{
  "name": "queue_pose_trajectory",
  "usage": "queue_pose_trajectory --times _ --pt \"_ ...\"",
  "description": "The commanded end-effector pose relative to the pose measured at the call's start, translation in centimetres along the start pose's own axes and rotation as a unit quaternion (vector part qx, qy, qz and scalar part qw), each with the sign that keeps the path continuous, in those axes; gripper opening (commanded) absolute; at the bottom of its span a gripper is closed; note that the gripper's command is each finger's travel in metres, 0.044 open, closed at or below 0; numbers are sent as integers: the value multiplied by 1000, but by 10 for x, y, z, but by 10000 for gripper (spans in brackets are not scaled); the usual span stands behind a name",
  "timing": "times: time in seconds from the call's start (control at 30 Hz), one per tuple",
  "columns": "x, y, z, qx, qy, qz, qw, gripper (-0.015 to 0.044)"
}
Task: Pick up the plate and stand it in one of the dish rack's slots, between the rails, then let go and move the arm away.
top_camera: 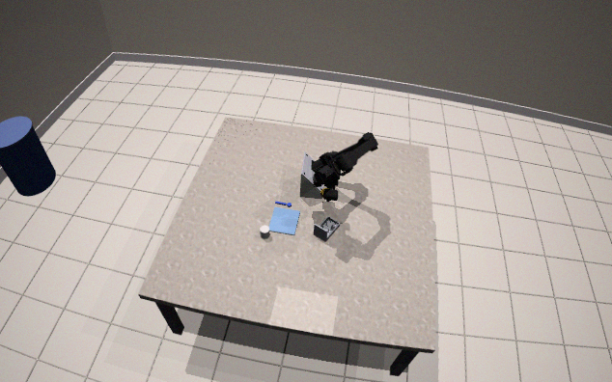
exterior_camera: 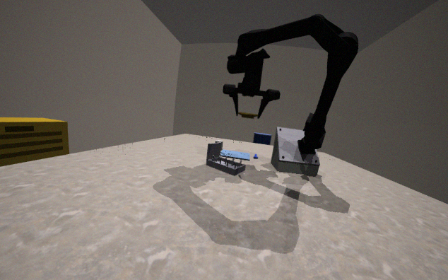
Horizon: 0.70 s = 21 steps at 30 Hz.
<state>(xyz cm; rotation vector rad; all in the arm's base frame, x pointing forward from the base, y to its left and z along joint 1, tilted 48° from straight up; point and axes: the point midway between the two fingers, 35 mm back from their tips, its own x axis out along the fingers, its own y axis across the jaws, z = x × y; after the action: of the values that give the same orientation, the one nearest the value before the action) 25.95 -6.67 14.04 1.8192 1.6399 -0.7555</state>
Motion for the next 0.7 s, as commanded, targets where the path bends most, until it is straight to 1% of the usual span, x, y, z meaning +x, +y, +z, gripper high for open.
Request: queue_pose_trajectory --times 0.0,0.4,0.67 --pt "1 -6 -15 68 3 2 998 0" --pt "6 -29 -56 267 7 5 964 0" --pt "6 -30 -58 277 6 4 961 0"
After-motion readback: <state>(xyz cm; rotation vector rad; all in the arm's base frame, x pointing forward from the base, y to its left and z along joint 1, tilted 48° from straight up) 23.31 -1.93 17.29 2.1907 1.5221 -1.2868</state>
